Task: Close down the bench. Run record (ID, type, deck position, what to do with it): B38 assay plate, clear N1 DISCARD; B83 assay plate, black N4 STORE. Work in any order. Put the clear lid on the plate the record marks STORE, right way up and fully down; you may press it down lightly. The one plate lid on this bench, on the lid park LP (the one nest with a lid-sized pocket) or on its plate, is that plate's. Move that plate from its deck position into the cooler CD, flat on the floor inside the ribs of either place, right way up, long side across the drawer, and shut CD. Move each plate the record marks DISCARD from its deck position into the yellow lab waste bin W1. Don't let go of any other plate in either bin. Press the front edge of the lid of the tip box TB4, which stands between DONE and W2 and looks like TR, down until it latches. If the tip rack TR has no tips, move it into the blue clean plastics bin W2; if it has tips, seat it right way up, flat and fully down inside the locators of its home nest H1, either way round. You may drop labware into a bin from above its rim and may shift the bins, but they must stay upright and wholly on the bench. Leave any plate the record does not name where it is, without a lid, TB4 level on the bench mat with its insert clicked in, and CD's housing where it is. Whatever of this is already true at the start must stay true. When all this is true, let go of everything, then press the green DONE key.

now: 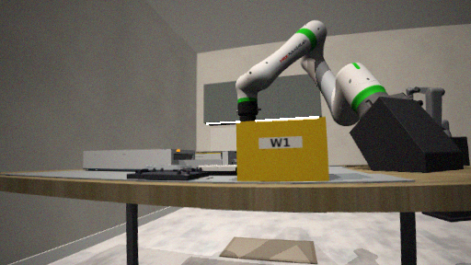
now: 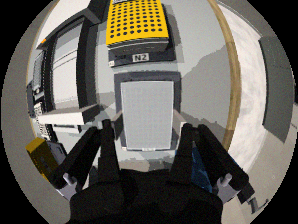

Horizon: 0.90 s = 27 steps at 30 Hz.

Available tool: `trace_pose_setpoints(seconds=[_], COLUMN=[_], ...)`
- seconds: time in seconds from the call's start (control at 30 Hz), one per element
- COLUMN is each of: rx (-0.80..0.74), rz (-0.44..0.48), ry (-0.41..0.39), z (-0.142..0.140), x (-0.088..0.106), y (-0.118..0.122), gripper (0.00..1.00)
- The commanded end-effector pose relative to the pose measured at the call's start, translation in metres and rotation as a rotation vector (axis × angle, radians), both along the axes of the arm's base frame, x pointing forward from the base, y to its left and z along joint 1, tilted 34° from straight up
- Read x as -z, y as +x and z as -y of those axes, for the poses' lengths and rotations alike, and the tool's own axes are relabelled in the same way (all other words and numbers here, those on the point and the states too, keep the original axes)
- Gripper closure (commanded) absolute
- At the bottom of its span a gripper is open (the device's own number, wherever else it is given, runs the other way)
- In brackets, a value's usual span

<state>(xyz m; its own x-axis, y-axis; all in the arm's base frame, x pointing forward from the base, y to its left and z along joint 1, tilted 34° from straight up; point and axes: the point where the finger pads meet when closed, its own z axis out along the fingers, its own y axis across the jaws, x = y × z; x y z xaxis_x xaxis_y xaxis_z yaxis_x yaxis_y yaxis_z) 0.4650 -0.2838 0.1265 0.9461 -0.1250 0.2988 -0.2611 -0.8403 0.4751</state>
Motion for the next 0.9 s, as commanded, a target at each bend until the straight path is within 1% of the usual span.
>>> trace_pose_setpoints(seconds=[0.0, 0.87], rx=[0.0, 0.0], rz=[0.0, 0.0], ry=[0.0, 0.0], z=[-0.0004, -0.005], x=[-0.0006, -0.0078], y=[0.0001, -0.0016], gripper=[1.0, 1.0])
